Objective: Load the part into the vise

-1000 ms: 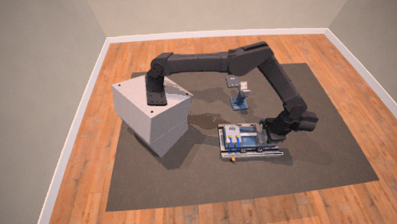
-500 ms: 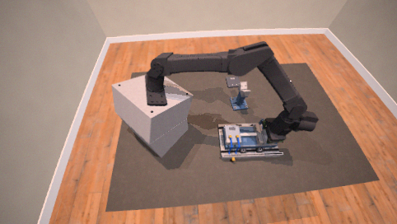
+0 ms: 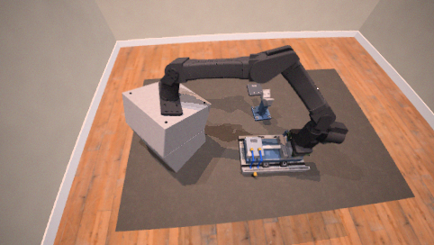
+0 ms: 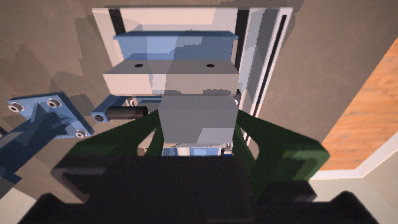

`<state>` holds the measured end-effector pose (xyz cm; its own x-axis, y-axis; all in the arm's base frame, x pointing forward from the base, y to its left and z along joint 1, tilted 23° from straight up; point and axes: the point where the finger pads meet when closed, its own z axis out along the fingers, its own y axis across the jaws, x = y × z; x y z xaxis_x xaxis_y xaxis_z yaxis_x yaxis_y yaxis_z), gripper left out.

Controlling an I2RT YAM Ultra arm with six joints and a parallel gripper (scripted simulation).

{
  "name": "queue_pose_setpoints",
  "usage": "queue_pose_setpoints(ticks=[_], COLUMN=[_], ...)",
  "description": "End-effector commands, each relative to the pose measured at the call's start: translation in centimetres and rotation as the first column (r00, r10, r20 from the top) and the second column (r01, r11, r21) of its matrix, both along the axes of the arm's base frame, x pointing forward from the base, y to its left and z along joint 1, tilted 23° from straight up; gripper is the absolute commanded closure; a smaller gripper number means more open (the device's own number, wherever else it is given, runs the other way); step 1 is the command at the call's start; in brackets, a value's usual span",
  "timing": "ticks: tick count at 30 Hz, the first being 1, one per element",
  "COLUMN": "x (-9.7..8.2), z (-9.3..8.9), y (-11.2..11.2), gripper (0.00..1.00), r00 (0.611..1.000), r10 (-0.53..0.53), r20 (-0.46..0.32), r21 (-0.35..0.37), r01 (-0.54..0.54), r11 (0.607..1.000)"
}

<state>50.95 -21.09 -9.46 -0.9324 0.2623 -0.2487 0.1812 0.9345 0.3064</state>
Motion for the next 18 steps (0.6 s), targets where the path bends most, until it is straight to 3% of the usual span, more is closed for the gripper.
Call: queue_pose_setpoints(ticks=[1, 11, 12, 18], x=[0.83, 0.83, 0.83, 0.80], z=[0.70, 0.70, 0.70, 0.70], y=[-0.92, -0.92, -0.92, -0.91], gripper=[1.00, 1.00, 0.26, 0.26], r00=[1.000, 1.000, 1.000, 1.000], r10=[-0.010, -0.010, -0.010, -0.010], r20=[0.028, 0.028, 0.028, 0.027], r21=[-0.020, -0.020, -0.020, -0.020], r01=[0.011, 0.011, 0.011, 0.011], r11=[1.000, 1.000, 1.000, 1.000])
